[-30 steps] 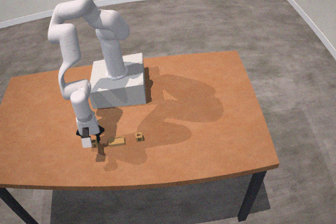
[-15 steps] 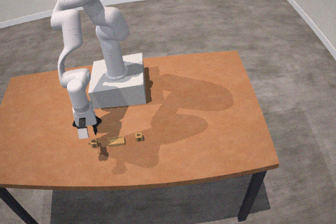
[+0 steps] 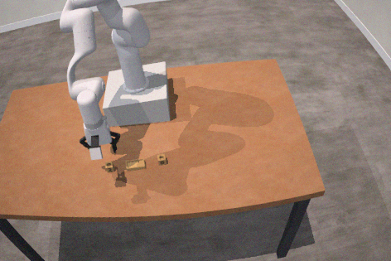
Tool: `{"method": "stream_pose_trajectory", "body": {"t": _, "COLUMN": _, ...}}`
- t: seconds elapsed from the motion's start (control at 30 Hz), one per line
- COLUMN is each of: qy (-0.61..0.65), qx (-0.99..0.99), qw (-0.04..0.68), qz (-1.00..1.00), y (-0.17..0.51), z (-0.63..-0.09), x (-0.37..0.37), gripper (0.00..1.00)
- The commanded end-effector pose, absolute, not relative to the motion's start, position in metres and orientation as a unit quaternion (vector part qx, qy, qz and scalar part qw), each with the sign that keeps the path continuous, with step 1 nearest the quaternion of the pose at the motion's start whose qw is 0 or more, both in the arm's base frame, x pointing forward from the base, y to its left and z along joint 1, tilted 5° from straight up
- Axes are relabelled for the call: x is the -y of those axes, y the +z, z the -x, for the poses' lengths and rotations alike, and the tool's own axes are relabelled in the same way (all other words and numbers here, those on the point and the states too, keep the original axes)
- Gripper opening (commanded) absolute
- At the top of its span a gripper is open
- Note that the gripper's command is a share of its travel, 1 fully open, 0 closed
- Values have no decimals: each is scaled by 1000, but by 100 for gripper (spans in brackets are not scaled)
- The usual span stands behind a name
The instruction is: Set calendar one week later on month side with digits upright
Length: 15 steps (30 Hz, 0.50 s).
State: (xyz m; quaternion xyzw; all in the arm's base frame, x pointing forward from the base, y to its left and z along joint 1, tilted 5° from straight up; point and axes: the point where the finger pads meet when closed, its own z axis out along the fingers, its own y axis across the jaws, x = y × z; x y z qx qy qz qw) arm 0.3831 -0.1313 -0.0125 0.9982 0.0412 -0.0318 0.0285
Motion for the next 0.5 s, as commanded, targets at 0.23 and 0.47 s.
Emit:
{"method": "stream_pose_trajectory", "body": {"t": 0.23, "qy": -30, "qx": -41, "qw": 29, "qz": -998, "y": -11, "z": -385, "x": 132, "gripper": 100}}
{"method": "stream_pose_trajectory", "body": {"t": 0.47, "qy": -29, "qx": -41, "qw": 29, "qz": -998, "y": -17, "z": -391, "x": 76, "gripper": 100}}
